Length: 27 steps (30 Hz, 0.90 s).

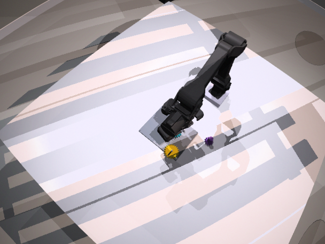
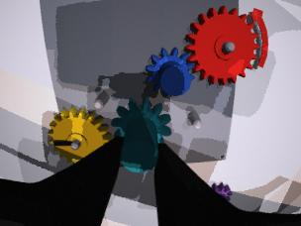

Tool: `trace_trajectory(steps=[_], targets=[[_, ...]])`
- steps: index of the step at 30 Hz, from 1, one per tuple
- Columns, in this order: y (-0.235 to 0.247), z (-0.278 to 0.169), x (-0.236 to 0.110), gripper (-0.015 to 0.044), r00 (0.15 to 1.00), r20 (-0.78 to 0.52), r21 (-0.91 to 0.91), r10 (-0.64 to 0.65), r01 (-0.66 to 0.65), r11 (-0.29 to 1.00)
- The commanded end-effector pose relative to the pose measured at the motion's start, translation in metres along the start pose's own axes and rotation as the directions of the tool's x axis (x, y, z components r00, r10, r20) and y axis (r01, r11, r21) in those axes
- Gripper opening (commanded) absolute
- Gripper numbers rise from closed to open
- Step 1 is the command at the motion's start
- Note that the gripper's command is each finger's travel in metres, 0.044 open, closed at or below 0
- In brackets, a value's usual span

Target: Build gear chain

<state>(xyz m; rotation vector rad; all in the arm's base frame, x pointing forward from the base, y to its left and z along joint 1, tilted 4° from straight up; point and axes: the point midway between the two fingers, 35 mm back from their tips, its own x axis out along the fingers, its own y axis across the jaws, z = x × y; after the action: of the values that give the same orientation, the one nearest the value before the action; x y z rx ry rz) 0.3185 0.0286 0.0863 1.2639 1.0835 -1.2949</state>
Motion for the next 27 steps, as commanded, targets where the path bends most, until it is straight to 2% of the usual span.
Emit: trace_trajectory(steps=[1,9,24,27], targets=[[-0.001,0.001,0.008,0.0,1.0,0.002,-0.042,-0.006,0.006,0.999],[0.0,0.001,0.019,0.0,1.0,0.003,0.006,-0.006,0.006,1.0],[-0.001,0.001,0.032,0.0,1.0,0.003,0.386,-0.006,0.005,0.922],[-0.001,0.001,0.032,0.0,1.0,0.003,0.407,-0.006,0.005,0.913]])
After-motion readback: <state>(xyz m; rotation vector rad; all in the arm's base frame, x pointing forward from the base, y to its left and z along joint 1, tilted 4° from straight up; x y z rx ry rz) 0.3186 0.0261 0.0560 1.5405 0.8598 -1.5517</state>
